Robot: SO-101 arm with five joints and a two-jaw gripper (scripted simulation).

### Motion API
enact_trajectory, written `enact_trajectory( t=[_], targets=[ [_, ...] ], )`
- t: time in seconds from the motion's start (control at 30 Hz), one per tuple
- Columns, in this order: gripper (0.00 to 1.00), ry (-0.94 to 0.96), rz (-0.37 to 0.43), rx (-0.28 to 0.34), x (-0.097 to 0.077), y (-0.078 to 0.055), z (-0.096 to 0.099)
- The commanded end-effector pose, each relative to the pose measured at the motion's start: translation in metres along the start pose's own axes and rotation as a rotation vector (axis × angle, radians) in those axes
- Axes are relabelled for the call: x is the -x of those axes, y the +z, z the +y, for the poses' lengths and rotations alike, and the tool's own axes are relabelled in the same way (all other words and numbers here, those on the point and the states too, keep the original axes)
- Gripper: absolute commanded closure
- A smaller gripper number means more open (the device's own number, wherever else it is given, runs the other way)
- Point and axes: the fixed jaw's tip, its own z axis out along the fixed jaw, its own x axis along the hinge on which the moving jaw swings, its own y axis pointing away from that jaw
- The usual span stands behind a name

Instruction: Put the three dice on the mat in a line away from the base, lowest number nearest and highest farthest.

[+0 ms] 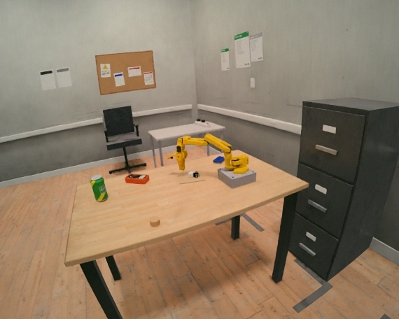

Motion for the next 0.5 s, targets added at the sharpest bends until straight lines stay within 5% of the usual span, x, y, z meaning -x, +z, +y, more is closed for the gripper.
enact_trajectory(
  t=[0.0, 0.47],
  targets=[
    [1.00, 0.012, -0.008, 0.001, 0.0020, 0.0016, -0.0020],
    [1.00, 0.012, -0.005, 0.001, 0.0016, 0.0043, -0.0021]
  ],
)
